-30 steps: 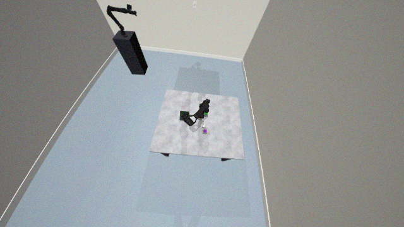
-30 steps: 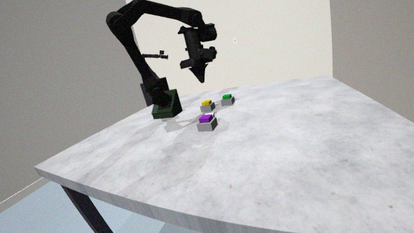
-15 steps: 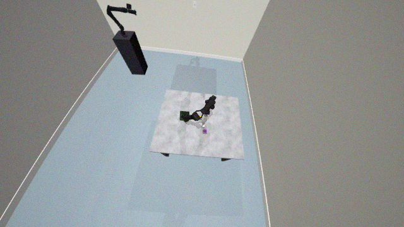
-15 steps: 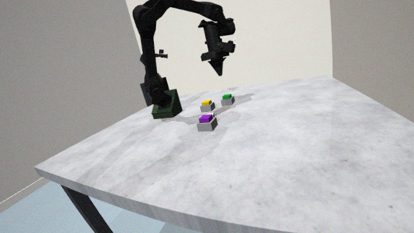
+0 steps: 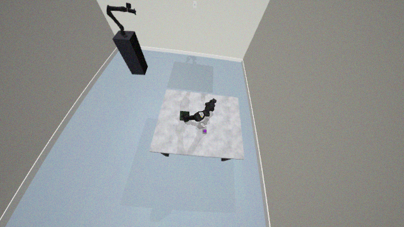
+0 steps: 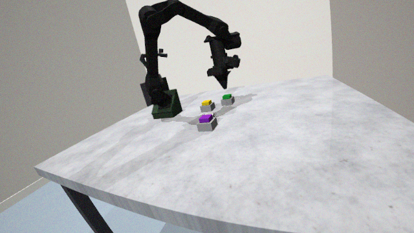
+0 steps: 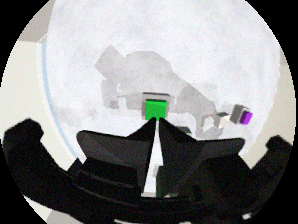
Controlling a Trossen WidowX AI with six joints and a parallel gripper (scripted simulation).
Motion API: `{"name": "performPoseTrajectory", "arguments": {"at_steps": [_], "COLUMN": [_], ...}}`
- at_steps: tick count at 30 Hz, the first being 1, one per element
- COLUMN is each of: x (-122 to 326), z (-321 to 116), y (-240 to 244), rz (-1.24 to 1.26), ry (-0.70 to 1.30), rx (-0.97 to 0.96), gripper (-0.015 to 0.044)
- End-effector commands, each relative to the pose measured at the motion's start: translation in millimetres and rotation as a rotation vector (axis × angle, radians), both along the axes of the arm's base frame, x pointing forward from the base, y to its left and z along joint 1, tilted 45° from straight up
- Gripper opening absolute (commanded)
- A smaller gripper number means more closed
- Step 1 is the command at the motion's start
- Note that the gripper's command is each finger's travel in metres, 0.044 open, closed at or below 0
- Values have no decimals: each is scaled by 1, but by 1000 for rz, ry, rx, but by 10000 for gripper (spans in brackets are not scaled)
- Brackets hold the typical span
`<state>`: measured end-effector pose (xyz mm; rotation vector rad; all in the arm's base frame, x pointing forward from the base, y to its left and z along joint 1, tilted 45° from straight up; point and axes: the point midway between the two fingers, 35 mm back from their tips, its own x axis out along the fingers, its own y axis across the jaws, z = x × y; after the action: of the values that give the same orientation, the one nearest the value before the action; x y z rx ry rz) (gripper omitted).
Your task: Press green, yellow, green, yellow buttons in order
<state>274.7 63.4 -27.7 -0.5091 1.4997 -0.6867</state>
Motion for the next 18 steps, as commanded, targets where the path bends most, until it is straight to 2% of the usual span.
{"name": "performPoseTrajectory", "arguments": {"at_steps": [1,18], "x": [0,-1], "z": [-5,-25], "y": [-3,-23], "rz": [10,10], "ry": [0,0], "rx": [-2,-3], "gripper": [20,20]}}
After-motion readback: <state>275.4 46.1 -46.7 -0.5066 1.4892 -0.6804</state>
